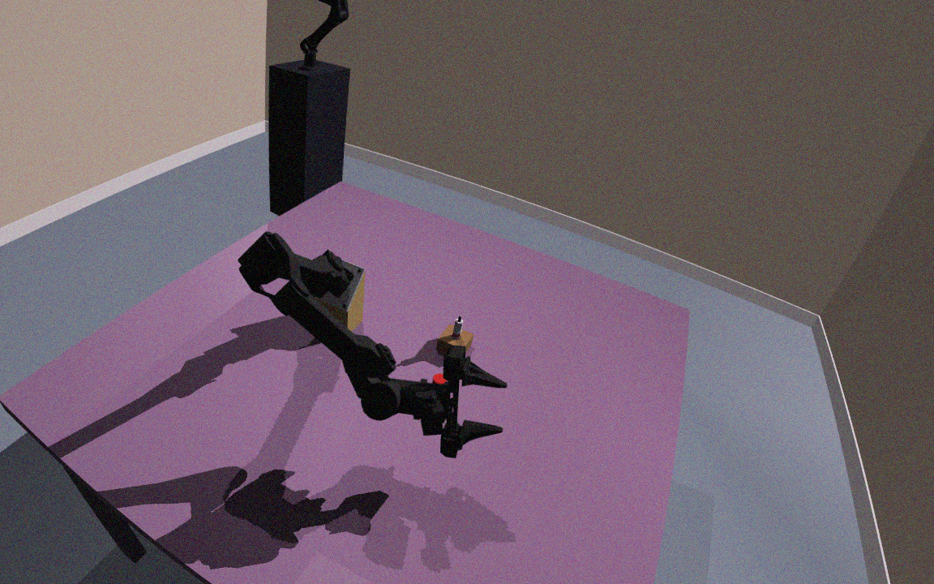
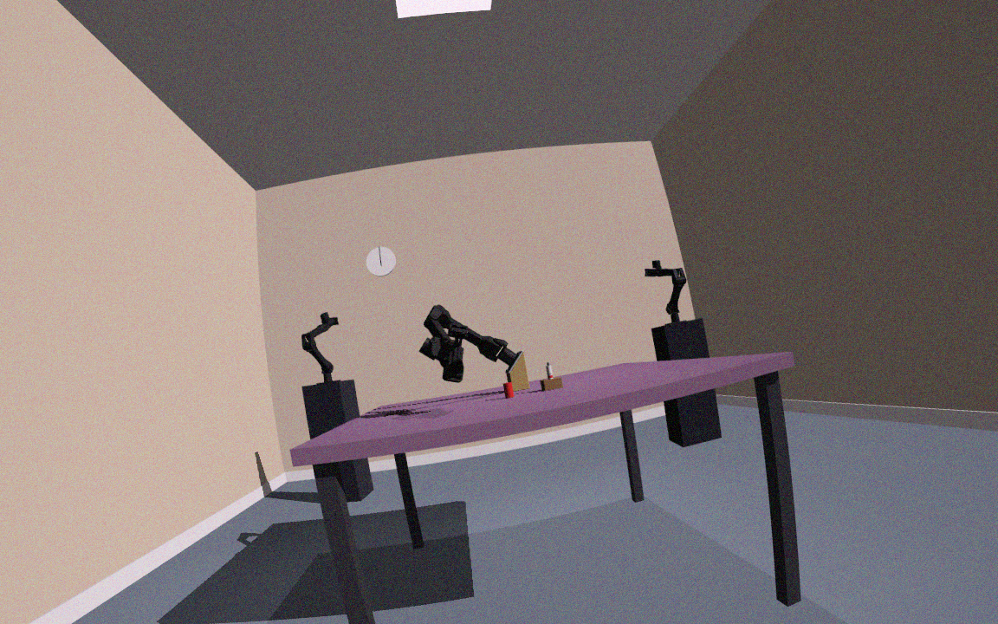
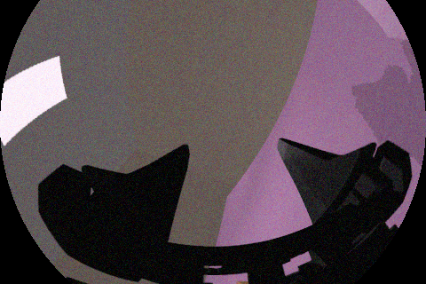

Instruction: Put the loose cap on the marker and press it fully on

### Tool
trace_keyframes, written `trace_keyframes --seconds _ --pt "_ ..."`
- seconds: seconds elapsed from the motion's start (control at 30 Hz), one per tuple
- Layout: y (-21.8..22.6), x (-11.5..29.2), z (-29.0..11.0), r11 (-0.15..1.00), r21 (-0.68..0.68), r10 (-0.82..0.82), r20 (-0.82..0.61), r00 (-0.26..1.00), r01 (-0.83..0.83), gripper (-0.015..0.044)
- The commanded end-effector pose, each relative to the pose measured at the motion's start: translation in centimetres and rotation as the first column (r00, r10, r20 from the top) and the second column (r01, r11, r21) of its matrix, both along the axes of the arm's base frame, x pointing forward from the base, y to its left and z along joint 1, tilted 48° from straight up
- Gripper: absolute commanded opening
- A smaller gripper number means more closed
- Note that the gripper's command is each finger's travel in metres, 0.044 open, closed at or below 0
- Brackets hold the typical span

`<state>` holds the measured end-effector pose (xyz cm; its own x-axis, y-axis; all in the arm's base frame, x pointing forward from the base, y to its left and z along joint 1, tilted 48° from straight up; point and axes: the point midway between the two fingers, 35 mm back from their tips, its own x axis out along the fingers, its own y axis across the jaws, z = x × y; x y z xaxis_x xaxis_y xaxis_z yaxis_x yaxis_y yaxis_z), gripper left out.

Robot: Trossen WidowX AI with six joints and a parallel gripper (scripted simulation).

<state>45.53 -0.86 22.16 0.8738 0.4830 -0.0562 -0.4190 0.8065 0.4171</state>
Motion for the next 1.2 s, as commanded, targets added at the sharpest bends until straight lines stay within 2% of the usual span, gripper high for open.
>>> trace_keyframes --seconds 0.0,0.07,0.17,0.27,0.47,0.6,0.73,0.83,0.97,1.03,1.17 --pt "0.1 0.1 -0.2 1.000 -0.001 -0.006 -0.012 1.000 0.006 0.0374" --pt "0.8 1.0 -2.2 0.998 -0.020 -0.055 -0.107 0.993 0.053 0.0321" --pt "2.7 1.6 -7.1 0.983 -0.133 -0.162 -0.318 0.934 0.125 0.0248" --pt "4.2 0.4 -11.3 0.945 -0.302 -0.263 -0.477 0.839 0.124 0.0248" --pt "5.5 -3.0 -15.6 0.832 -0.555 -0.406 -0.596 0.693 0.009 0.0248" --pt "5.7 -6.0 -17.2 0.691 -0.710 -0.509 -0.611 0.606 -0.136 0.0248" --pt "5.4 -9.5 -17.4 0.467 -0.821 -0.616 -0.569 0.545 -0.329 0.0248" --pt "4.9 -11.8 -16.5 0.251 -0.844 -0.680 -0.503 0.534 -0.475 0.0248" --pt "4.4 -13.9 -14.3 -0.038 -0.789 -0.719 -0.404 0.565 -0.613 0.0248" --pt "4.4 -13.8 -13.7 -0.096 -0.769 -0.722 -0.384 0.576 -0.632 0.0248" --pt "4.4 -13.8 -13.7 -0.096 -0.769 -0.722 -0.384 0.576 -0.632 0.0248"
